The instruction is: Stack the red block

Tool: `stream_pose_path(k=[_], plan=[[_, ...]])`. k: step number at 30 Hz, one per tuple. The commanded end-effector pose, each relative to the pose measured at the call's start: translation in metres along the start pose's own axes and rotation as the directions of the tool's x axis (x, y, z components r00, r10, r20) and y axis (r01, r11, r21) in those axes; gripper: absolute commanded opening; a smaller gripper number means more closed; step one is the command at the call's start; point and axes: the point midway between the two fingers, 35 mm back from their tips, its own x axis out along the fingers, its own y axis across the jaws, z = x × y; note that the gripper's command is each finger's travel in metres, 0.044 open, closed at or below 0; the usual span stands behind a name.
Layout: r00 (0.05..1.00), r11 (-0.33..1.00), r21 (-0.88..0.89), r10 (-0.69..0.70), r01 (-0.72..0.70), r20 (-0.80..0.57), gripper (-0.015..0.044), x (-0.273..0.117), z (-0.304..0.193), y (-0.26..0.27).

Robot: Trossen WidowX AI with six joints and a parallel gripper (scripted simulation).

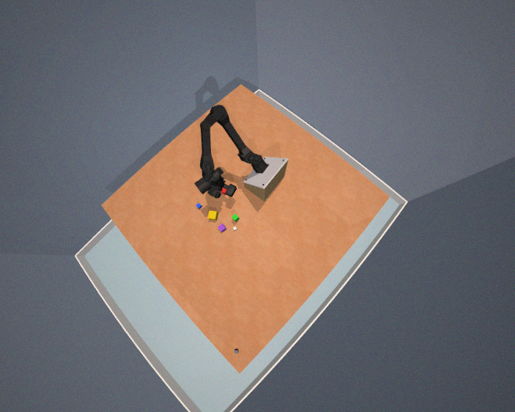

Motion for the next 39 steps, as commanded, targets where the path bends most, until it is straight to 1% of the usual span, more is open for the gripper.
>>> stream_pose_path(k=[1, 17, 34, 39], plan=[[1.0, 1.0, -0.006, 0.006, -0.006, -0.007, 0.044, 0.008, -0.001, 0.002], [1.0, 1.0, -0.007, 0.004, -0.004, -0.008, 0.044, 0.033, -0.002, 0.001], [1.0, 1.0, -0.007, 0.004, -0.004, -0.008, 0.044, 0.033, -0.002, 0.001], [1.0, 1.0, -0.007, 0.004, -0.004, -0.008, 0.0309, 0.033, -0.002, 0.001]])
